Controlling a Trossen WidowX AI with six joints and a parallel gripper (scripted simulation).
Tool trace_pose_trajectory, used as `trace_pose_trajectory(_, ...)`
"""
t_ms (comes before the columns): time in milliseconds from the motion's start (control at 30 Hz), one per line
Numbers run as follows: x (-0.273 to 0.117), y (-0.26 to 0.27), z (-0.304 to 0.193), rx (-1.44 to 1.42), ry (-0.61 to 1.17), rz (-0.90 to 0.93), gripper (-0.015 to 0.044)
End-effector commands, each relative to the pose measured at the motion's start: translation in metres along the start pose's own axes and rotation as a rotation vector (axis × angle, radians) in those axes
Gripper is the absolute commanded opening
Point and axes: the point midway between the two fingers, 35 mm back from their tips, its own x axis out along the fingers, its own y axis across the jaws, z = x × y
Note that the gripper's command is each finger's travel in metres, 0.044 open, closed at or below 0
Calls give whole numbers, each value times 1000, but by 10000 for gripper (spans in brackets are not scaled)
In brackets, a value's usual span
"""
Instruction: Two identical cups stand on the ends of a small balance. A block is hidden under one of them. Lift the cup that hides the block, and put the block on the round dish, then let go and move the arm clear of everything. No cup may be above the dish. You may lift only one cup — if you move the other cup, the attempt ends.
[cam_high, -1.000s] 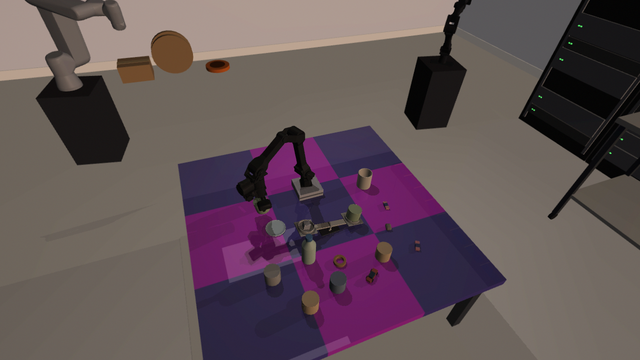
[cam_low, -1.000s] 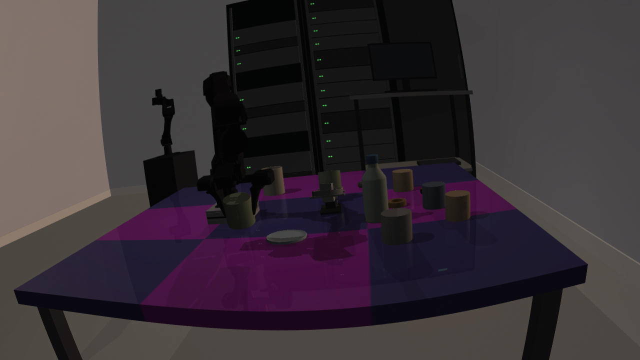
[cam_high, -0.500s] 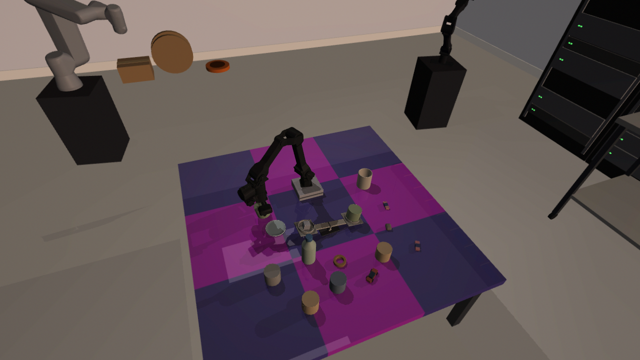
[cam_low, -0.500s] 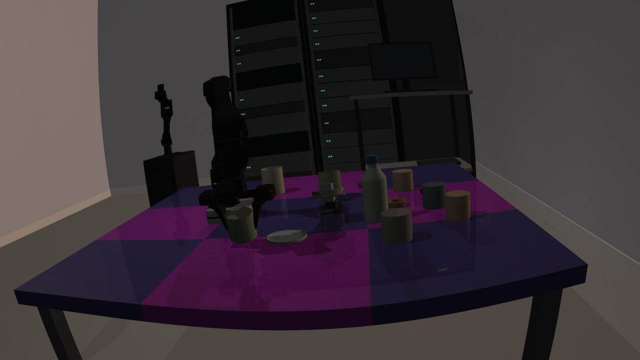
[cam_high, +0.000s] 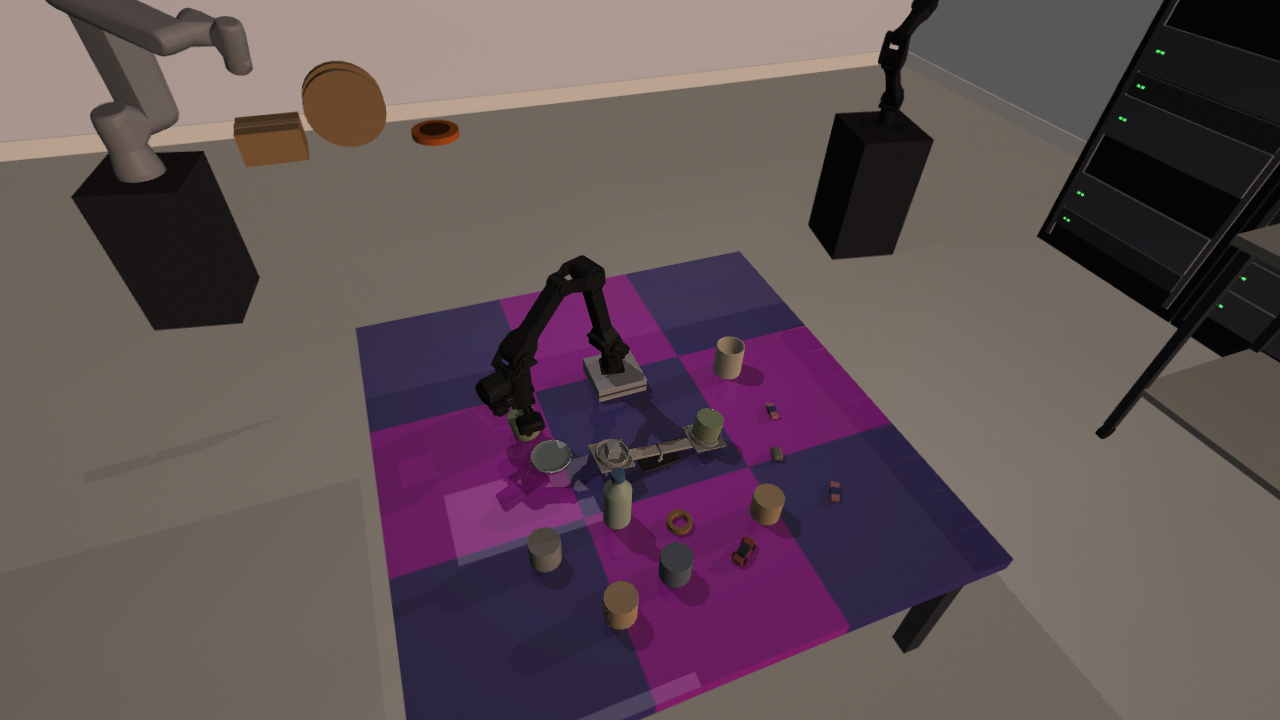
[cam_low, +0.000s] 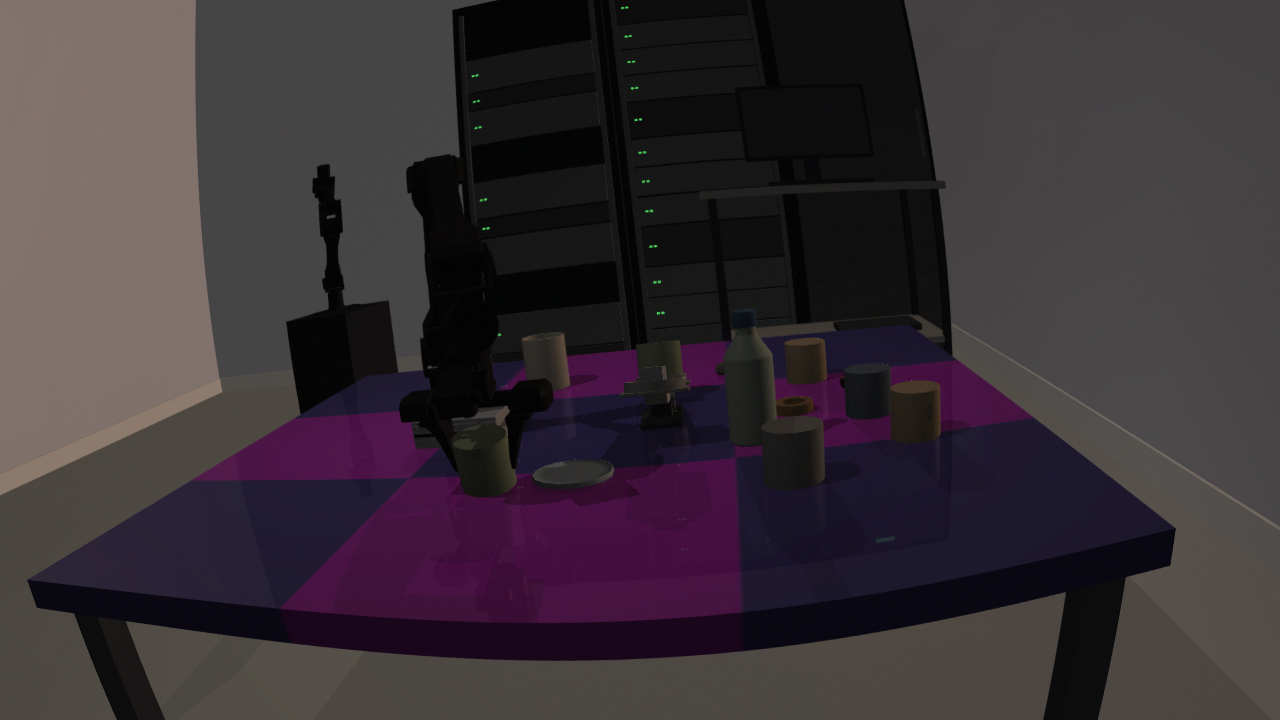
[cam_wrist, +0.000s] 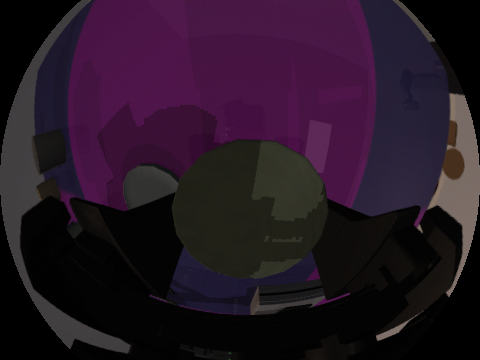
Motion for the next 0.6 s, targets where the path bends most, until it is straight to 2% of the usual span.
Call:
trace_pose_trajectory(0,-1,0,0,0,-2,1,105)
trace_pose_trajectory(433,-7,0,1,-1,-2,0,440)
trace_pose_trajectory(567,-47,0,1,-5,-2,-2,440)
